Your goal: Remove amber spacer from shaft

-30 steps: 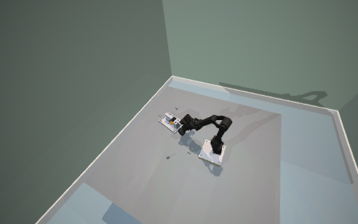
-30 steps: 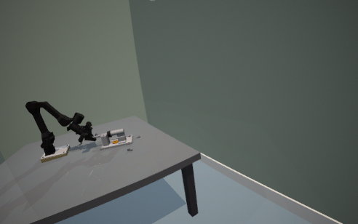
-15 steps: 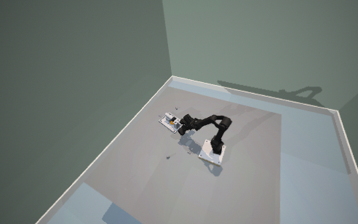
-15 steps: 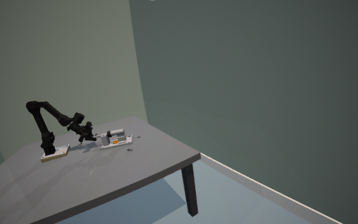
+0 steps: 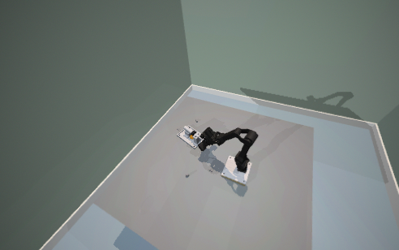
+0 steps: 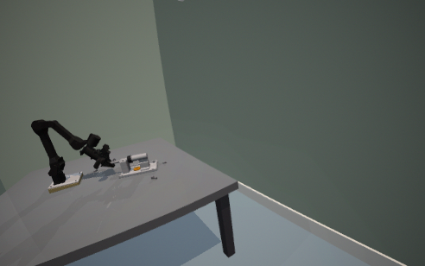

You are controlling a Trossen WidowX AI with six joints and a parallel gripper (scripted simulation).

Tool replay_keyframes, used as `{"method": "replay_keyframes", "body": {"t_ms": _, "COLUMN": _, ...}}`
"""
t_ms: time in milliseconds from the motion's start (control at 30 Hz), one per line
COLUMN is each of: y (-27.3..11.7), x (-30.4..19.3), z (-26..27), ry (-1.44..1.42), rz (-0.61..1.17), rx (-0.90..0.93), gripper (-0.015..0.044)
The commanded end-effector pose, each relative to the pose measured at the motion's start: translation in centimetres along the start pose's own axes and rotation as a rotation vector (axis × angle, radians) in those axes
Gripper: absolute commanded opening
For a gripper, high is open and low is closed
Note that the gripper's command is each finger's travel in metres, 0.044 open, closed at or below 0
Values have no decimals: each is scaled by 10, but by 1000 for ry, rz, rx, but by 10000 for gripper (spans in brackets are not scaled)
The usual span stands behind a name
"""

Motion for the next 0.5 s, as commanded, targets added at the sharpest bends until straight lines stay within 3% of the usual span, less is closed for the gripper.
{"method": "replay_keyframes", "body": {"t_ms": 0, "y": 0, "x": 1, "z": 0, "ry": -2, "rz": -4, "rx": -2, "gripper": 0}}
{"method": "replay_keyframes", "body": {"t_ms": 467, "y": 2, "x": 3, "z": 0, "ry": -2, "rz": -4, "rx": -2, "gripper": 0}}
Point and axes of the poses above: the point midway between the two fingers, 35 mm back from their tips, its own y axis out along the fingers, its own z axis across the jaws, x = y × z, the point moved 4 cm from there along -y, back along the fingers, and after that the axes turned 6 degrees about y, right-handed, at the moved point
